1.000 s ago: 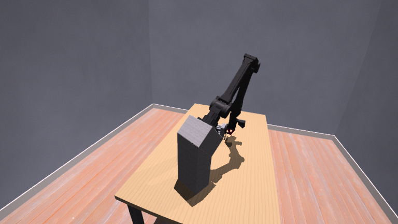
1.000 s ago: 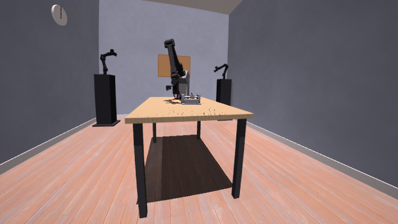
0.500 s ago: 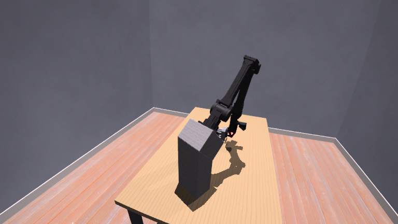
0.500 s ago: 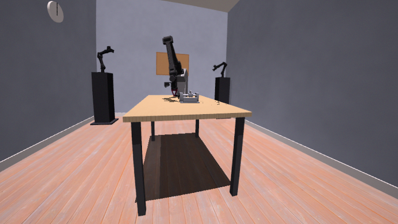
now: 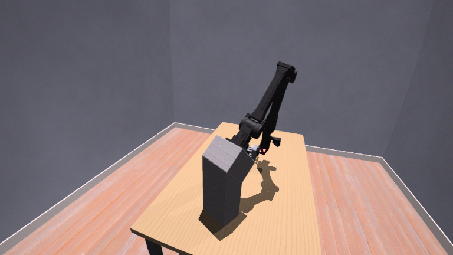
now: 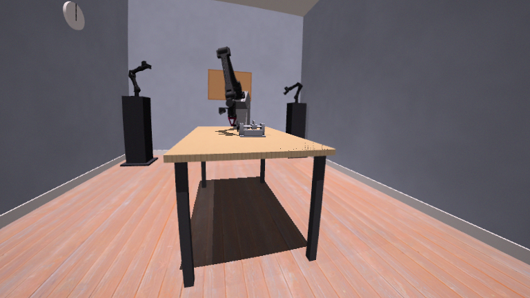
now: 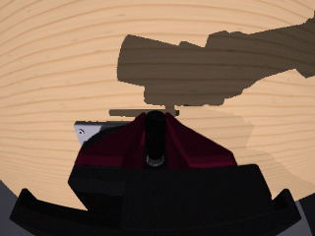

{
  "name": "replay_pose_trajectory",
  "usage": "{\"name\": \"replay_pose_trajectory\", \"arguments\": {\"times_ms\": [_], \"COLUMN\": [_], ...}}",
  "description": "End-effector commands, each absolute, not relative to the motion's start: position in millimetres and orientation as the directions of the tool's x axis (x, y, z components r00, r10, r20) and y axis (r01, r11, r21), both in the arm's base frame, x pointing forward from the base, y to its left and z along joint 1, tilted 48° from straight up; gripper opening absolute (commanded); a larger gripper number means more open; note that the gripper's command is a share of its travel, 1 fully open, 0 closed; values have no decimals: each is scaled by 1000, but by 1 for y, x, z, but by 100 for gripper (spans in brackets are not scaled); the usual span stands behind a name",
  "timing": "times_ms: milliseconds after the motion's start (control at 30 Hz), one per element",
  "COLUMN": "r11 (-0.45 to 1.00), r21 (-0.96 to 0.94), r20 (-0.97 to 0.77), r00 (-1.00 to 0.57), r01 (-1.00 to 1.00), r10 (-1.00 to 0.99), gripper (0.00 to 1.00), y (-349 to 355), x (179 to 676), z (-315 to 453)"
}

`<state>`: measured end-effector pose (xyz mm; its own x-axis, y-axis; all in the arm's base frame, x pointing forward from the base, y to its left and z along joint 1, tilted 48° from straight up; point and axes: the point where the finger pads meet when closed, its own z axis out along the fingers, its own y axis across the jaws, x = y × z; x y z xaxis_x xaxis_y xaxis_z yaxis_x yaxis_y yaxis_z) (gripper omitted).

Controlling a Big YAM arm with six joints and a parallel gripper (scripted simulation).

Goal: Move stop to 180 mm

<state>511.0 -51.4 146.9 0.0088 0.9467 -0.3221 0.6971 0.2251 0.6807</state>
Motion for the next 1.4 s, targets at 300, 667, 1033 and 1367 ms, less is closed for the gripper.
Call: {"name": "replay_pose_trajectory", "arguments": {"times_ms": [300, 667, 1033, 1367], "r11": [222, 221, 220, 220], "r21": [691, 691, 677, 678], "r20": [-319, -321, -324, -324], "r00": [15, 19, 17, 17], "r01": [688, 688, 702, 701], "r10": [948, 947, 946, 946], "gripper": [6, 6, 6, 6], "y": [-42, -44, -49, -49], "x": [500, 500, 509, 509], "z": [171, 176, 165, 165]}}
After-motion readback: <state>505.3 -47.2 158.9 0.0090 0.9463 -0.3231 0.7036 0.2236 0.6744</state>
